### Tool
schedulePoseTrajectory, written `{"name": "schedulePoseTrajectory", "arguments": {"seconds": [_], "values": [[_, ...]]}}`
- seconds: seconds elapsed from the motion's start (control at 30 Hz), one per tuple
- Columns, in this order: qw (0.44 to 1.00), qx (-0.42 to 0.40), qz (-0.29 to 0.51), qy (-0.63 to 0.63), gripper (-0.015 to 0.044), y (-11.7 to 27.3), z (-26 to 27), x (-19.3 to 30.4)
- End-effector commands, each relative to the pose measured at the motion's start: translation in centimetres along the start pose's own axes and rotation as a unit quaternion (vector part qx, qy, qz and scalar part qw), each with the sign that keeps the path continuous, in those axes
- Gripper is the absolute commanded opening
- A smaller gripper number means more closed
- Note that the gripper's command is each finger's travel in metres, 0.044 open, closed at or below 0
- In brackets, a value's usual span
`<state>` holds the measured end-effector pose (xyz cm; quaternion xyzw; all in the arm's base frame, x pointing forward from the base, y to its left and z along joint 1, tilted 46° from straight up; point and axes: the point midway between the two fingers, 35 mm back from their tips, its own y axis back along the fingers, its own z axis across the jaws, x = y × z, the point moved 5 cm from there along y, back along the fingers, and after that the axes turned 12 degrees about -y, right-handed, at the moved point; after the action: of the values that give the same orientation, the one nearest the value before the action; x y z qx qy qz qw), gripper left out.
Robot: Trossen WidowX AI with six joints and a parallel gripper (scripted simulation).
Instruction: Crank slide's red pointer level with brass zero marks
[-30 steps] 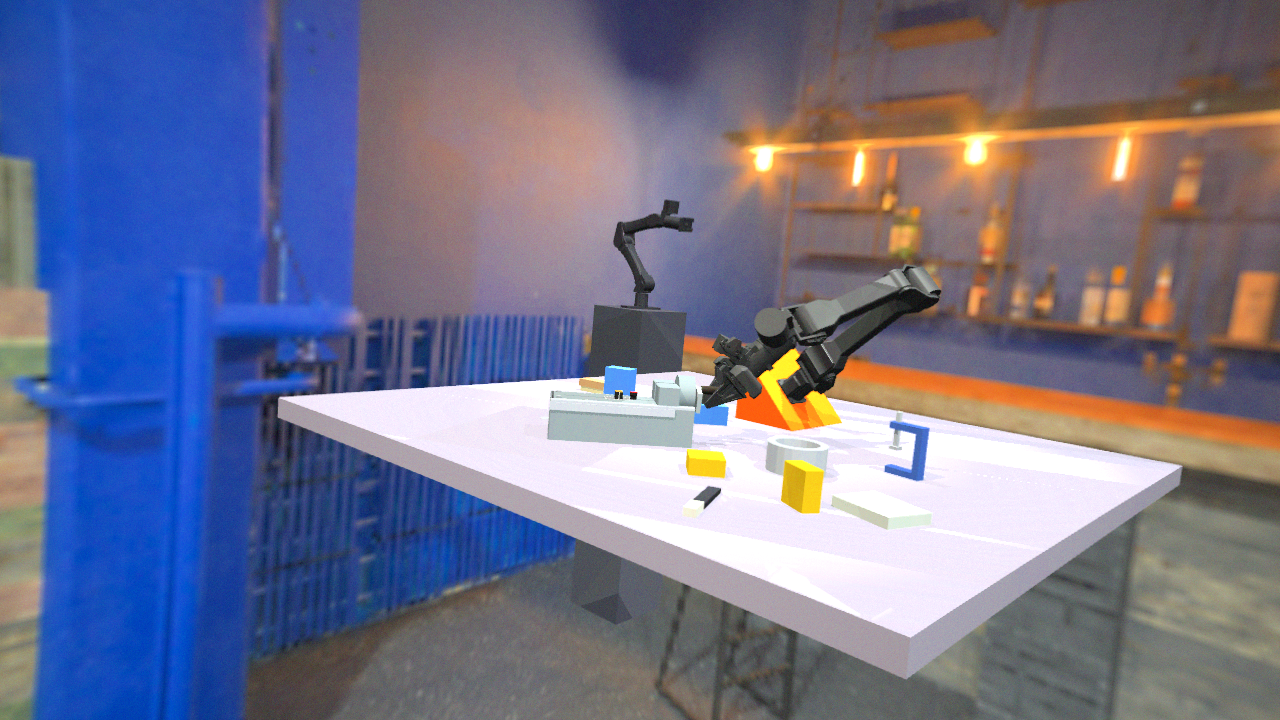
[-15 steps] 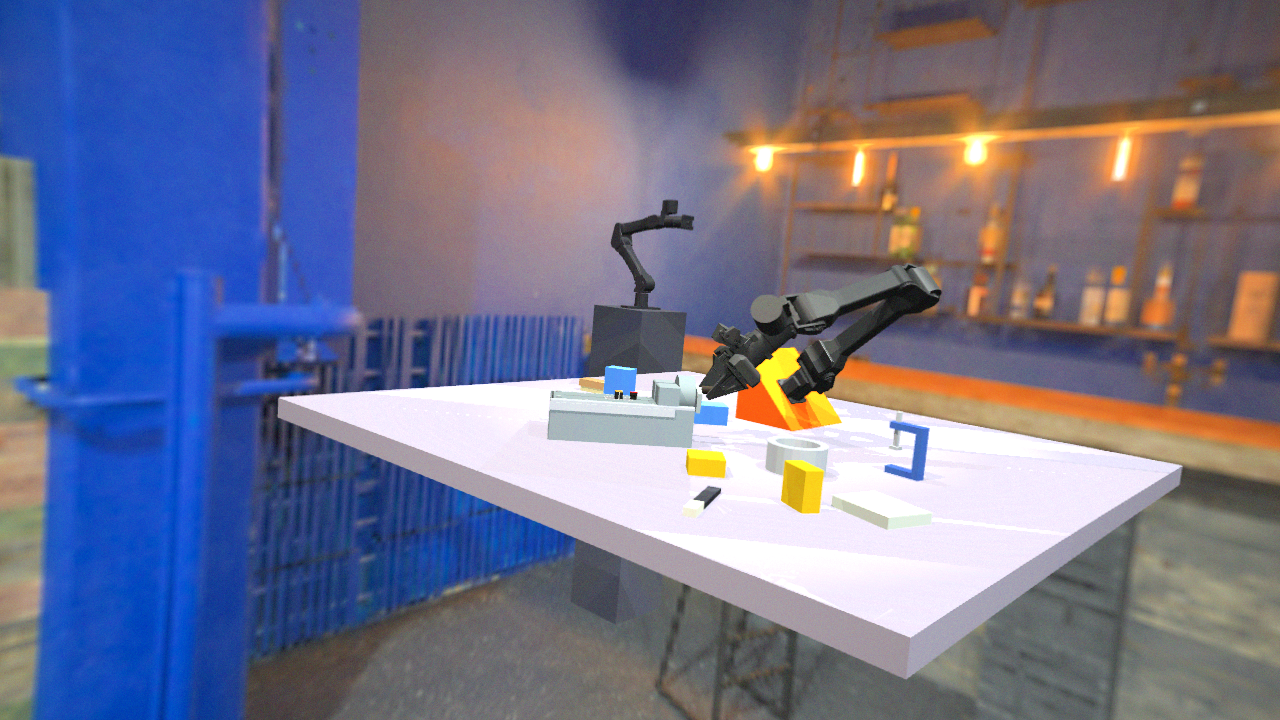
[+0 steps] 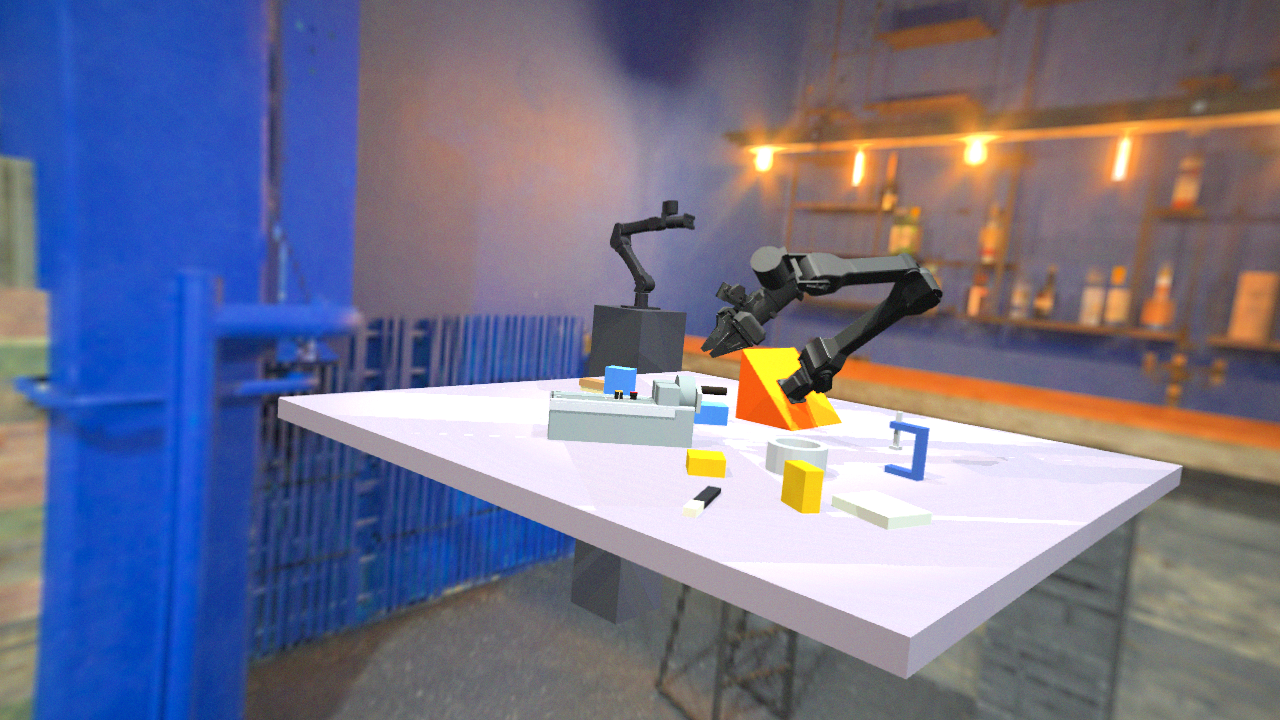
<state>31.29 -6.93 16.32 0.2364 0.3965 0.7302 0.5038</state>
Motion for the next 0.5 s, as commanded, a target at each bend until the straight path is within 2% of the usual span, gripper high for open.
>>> {"name": "schedulePoseTrajectory", "arguments": {"seconds": [0.0,0.13,0.47], "values": [[1.0,0.001,0.002,-0.001,0.044,1.7,0.2,-1.7],[1.0,-0.003,0.005,0.003,0.044,1.8,0.3,-2.2],[0.993,-0.073,0.049,0.073,0.044,-1.8,1.5,-6.1]]}}
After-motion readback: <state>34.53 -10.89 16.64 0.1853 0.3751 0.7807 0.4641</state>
